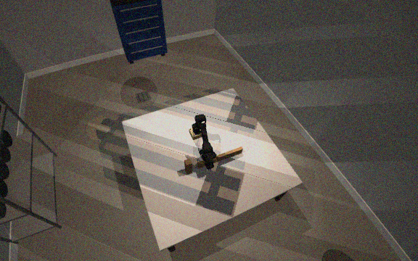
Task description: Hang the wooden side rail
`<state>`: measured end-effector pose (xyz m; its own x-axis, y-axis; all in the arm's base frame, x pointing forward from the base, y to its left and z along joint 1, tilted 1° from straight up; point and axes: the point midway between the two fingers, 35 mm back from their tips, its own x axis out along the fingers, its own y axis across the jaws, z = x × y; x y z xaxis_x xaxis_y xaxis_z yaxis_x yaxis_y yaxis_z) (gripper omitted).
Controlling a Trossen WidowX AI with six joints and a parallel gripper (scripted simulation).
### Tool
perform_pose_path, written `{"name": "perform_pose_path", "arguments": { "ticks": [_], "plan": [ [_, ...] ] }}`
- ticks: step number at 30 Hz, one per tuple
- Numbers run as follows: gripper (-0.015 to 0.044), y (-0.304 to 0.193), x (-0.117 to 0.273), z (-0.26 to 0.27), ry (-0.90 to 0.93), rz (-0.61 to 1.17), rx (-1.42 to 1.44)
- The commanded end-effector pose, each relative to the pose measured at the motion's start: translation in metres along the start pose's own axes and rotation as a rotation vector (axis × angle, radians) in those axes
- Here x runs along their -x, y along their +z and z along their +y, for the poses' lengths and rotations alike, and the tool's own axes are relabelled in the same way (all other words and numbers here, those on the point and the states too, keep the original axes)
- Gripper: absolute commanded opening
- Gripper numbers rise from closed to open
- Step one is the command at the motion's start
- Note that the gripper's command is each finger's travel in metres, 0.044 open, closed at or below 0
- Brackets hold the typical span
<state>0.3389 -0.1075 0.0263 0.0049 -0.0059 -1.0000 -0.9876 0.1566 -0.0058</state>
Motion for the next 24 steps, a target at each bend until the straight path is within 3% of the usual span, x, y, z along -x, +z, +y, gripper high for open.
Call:
{"name": "perform_pose_path", "arguments": {
  "ticks": [1, 24],
  "plan": [
    [0.0, -0.0001, 0.0058, -0.0029, -0.014, -0.001, 0.005],
    [0.0, -0.0001, 0.0097, -0.0028, -0.014, -0.001, 0.005]
  ]
}}
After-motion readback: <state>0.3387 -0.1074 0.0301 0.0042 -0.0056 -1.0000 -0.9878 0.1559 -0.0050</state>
